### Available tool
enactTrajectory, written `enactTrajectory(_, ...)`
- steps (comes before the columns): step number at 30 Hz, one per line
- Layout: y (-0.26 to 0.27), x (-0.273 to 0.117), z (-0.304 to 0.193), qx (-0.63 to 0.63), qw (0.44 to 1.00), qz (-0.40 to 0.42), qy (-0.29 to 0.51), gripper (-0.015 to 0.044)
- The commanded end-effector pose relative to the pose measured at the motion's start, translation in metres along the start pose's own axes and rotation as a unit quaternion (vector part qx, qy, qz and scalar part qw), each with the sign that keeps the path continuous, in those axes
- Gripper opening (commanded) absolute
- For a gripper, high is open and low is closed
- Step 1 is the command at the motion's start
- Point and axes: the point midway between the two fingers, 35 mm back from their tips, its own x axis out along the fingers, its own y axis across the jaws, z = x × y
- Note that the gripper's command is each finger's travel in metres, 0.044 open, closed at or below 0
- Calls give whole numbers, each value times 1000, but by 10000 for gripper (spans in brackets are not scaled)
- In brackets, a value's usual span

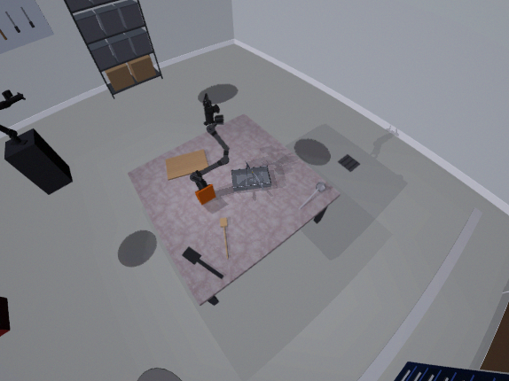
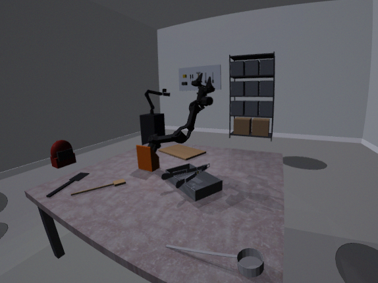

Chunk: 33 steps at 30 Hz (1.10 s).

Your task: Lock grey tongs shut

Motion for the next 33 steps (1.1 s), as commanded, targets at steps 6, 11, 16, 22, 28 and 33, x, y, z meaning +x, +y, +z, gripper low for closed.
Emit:
enactTrajectory(6,8,10,-24,-17,999,5,33,440)
enactTrajectory(11,20,27,-93,-61,991,16,122,440)
enactTrajectory(16,24,26,-171,-121,966,13,227,440)
enactTrajectory(22,16,13,-262,-191,918,25,348,440)
enactTrajectory(28,-2,-4,-313,-251,873,18,418,440)
enactTrajectory(33,-32,-42,-367,-300,806,19,509,440)
